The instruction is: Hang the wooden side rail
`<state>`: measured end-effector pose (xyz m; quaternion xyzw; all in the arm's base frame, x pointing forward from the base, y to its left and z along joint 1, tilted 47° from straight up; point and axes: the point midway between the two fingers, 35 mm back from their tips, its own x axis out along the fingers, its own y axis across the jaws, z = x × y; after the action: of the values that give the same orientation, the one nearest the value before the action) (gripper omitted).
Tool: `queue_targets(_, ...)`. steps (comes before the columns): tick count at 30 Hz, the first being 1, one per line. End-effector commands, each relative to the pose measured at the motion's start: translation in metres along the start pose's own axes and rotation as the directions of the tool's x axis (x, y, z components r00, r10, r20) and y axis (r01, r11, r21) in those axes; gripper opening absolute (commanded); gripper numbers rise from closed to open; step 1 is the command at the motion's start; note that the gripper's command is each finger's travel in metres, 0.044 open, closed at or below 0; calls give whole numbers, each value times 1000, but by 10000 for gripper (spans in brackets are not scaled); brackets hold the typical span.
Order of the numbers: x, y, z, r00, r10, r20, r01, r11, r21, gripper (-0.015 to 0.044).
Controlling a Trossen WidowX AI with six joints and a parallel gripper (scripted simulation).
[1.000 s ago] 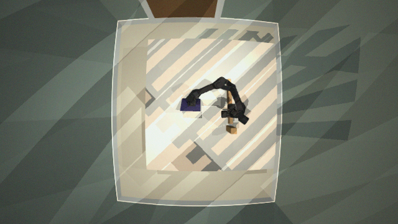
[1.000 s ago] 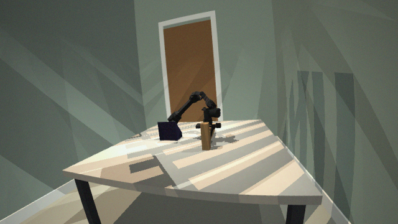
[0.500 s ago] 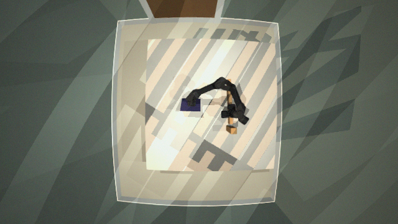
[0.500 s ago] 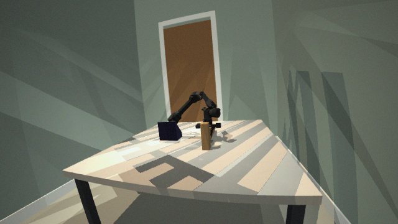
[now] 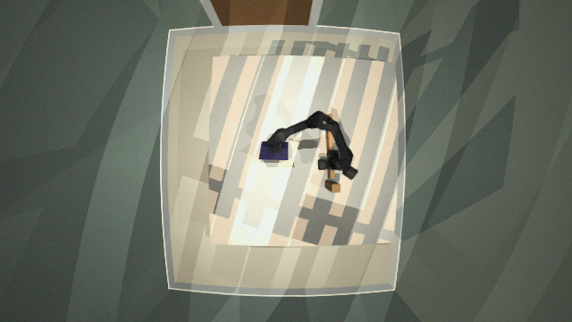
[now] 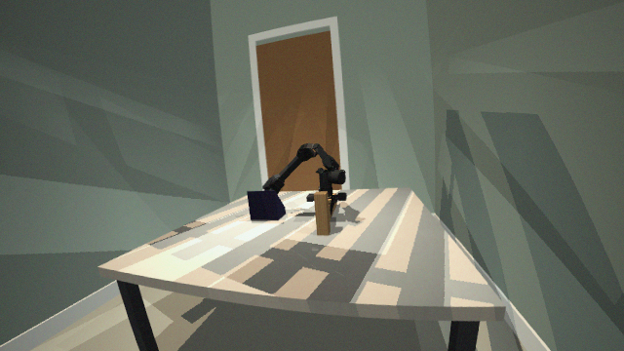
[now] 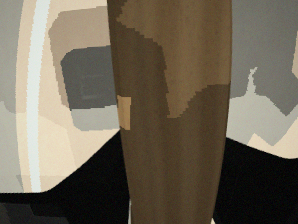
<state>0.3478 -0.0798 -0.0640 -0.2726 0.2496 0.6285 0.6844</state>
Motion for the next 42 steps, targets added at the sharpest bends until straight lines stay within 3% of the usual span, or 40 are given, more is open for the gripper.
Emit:
queue_targets(1,-3,-1,-2,1000,-6,-6,6,1000,-4,0)
queue_targets(42,-3,0,-6,1000,-6,-7,6,1000,-4,0)
